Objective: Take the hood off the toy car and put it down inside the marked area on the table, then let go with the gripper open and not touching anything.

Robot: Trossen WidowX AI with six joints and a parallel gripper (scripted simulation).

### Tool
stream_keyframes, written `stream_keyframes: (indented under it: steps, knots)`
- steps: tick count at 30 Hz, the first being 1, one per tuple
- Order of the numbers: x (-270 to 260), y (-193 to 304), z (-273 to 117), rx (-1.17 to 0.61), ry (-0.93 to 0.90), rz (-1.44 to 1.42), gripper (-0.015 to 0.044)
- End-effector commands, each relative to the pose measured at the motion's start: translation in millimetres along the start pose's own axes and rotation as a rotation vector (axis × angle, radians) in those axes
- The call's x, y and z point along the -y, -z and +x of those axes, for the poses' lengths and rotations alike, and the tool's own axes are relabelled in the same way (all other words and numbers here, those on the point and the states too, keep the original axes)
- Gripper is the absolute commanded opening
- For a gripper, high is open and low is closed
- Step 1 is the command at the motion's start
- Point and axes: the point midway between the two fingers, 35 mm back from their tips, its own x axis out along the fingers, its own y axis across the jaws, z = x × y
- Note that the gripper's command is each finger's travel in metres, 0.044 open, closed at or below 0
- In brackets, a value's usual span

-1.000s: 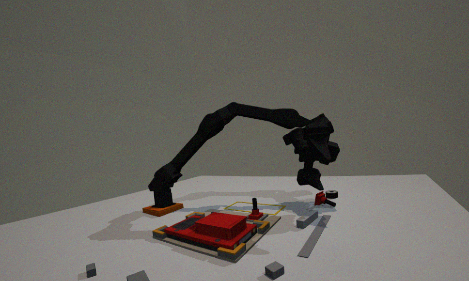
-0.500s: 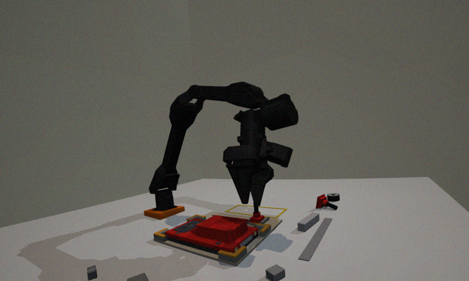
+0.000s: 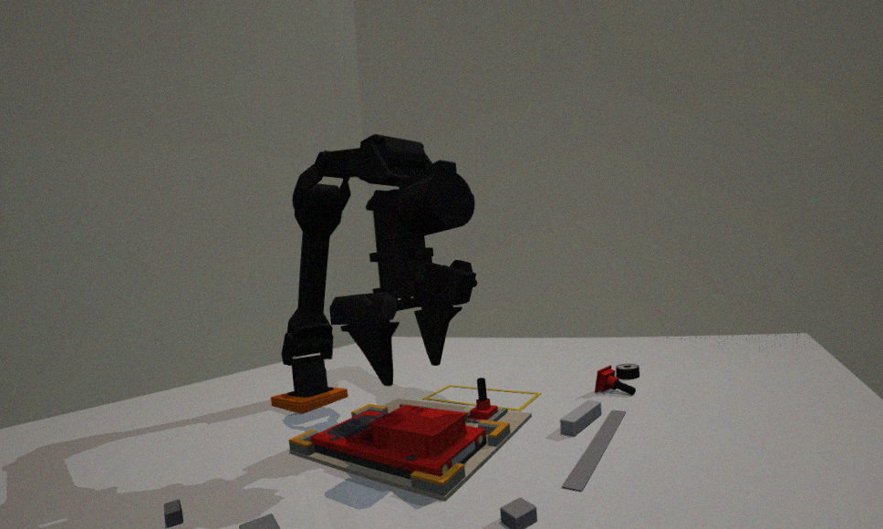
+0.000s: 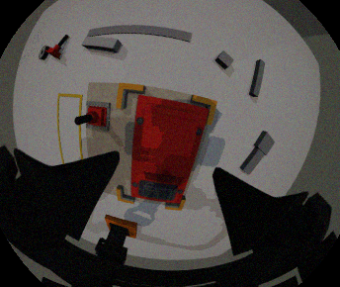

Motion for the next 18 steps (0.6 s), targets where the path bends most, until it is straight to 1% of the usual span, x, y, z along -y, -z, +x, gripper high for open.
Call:
stream_keyframes:
  steps: [1,18]
  knots:
    - [-0.3,2.3,1.4,-0.002,-0.008,0.011,0.0440]
    - [-0.1,1.4,16.7,-0.002,-0.008,0.011,0.0440]
